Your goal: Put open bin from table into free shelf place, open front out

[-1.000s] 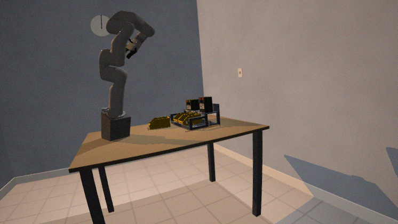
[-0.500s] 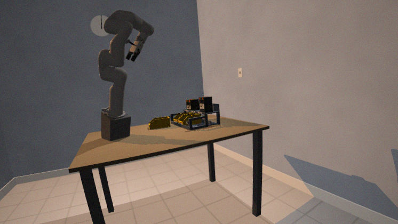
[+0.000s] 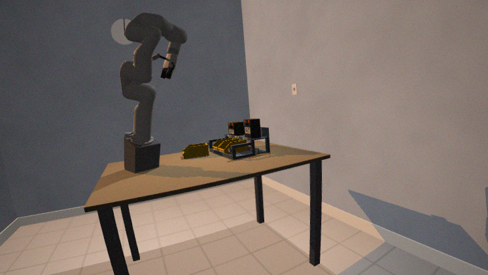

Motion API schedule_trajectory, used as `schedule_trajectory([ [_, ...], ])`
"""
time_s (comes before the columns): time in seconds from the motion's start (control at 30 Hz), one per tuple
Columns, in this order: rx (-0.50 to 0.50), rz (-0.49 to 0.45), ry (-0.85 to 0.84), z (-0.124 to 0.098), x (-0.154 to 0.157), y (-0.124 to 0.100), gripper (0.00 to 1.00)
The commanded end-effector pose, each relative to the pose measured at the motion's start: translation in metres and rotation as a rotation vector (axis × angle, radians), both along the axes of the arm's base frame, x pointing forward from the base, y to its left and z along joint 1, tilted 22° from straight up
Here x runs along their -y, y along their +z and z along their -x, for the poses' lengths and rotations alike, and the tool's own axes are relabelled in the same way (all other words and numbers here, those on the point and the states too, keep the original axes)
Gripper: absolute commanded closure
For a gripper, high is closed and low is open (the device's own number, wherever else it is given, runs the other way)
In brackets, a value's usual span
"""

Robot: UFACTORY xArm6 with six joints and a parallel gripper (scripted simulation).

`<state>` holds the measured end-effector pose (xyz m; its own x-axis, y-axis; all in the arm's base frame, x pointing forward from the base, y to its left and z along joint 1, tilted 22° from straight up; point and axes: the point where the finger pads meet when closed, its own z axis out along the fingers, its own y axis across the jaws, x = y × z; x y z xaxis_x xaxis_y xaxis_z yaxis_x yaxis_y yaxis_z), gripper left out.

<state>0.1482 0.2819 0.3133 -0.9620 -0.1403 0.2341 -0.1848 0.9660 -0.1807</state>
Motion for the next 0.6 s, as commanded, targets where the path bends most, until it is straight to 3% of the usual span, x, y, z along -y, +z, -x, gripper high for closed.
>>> schedule_trajectory([
  [0.0, 0.007, -0.001, -0.003, -0.001, 0.0, 0.0, 0.0],
  [0.23, 0.007, -0.001, -0.003, -0.001, 0.0, 0.0, 0.0],
  [0.4, 0.239, 0.079, -0.09, -0.038, 0.025, -0.021, 0.0],
  [0.57, 0.239, 0.079, -0.09, -0.038, 0.025, -0.021, 0.0],
])
